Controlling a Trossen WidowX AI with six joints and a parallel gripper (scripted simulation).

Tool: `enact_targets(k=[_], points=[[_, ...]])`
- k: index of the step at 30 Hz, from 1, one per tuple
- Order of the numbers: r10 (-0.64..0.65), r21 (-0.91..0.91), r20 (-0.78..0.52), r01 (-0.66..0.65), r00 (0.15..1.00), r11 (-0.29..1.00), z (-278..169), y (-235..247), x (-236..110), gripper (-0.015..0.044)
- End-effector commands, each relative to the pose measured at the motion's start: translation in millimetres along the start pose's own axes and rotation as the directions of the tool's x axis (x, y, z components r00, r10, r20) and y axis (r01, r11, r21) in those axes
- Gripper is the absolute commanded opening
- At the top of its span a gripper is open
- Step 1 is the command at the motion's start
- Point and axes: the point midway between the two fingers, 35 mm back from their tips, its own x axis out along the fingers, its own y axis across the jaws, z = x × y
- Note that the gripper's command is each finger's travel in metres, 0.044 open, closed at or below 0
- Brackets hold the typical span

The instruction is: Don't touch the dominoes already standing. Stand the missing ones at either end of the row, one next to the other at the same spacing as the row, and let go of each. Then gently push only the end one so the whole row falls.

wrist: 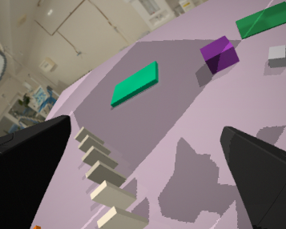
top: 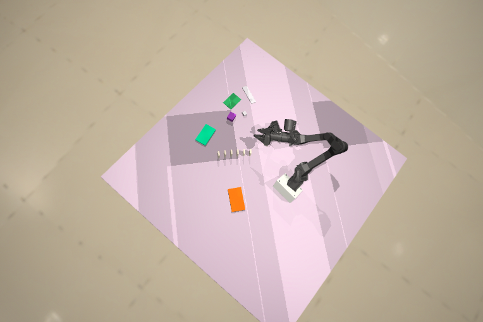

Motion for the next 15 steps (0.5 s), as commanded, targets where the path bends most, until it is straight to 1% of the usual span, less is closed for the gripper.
enact_targets(k=[1,4,6,9,15], points=[[-0.104,0.423,-0.411,0.290,0.906,0.859,-6,31,21,0.0440],[-0.205,0.480,-0.577,0.532,0.790,0.697,-21,29,14,0.0440],[-0.283,0.456,-0.662,0.673,0.693,0.582,-27,28,4,0.0440],[-0.359,0.408,-0.716,0.776,0.599,0.482,-29,26,-6,0.0440],[-0.505,0.326,-0.752,0.904,0.425,0.275,-23,21,-27,0.0440]])
